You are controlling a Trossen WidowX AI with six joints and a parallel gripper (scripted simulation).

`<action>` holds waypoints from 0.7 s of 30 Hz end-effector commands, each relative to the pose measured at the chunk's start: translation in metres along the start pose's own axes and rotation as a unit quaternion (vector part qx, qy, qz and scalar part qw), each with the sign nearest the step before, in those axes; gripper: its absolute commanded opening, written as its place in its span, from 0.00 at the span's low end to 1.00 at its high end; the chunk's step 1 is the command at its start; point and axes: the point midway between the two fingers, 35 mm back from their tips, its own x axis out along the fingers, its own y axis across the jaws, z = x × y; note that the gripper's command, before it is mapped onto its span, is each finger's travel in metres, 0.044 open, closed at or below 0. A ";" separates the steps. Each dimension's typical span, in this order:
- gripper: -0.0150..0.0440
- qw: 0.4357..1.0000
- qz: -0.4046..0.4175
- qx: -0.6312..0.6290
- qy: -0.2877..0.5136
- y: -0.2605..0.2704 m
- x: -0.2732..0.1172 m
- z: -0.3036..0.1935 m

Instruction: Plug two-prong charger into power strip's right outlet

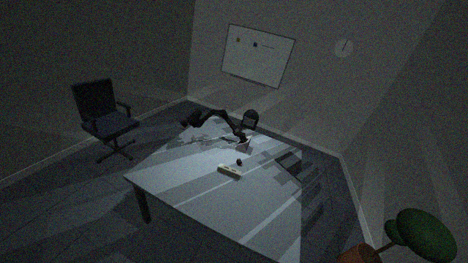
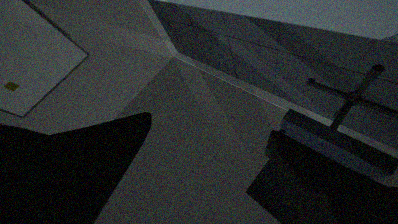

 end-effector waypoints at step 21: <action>1.00 0.936 -0.138 -0.297 0.132 -0.081 -0.086 0.024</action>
